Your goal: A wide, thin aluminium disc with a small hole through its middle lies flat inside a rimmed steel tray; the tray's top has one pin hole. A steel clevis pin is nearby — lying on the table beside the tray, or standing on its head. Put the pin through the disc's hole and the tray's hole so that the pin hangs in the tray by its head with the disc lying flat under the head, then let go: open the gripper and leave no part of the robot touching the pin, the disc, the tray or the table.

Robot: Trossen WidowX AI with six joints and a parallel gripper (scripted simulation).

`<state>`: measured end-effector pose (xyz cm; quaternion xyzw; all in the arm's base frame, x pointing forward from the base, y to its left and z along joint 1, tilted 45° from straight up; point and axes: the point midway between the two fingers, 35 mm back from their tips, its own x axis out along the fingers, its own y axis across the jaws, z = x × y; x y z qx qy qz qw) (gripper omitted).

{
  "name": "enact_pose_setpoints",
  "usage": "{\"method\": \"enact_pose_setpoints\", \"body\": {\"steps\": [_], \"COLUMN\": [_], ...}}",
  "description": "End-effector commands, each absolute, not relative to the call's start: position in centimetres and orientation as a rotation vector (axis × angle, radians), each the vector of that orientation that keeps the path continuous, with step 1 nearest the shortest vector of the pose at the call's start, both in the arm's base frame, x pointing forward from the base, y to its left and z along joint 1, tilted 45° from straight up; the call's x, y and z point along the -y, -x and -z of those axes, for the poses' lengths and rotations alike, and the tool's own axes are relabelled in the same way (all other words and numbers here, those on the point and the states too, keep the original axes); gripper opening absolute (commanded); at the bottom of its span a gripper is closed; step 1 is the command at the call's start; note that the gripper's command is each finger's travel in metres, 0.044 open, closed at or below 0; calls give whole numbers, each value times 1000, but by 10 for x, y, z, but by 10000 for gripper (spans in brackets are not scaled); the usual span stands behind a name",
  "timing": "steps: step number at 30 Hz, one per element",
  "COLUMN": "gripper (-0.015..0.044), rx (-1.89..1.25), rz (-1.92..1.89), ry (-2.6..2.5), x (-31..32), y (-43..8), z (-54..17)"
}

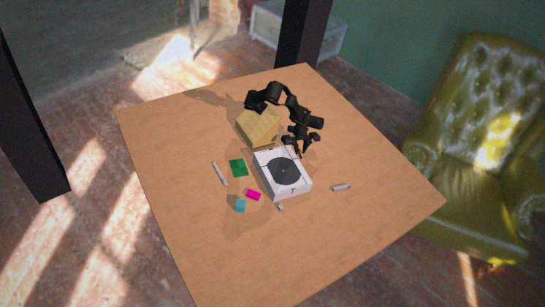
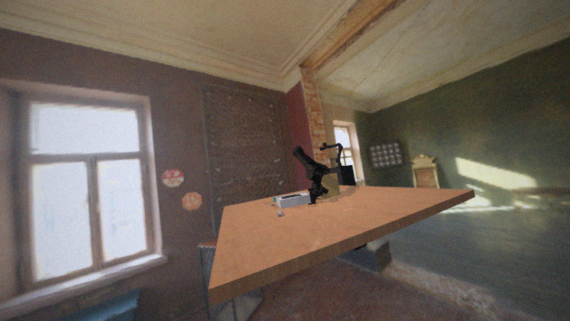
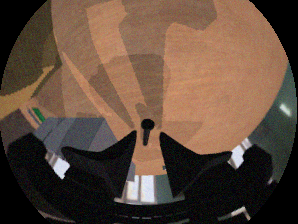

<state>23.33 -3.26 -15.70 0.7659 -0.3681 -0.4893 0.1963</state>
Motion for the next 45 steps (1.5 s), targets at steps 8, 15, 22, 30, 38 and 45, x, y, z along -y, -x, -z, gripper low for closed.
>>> {"method": "enact_pose_setpoints", "body": {"steps": [8,15,22,30,38,45], "gripper": [160,160,55,0,0,0], "rx": [1029,1029,1029,1029,1029,1031], "rz": [1375,1375,1375,1375,1376,1376], "ry": [-2126,-2126,-2126,-2126,-2128,-2135], "x": [36,36,36,36,33,17], "y": [-229,-229,-229,-229,-230,-233], "z": [158,158,158,158,156,141]}}
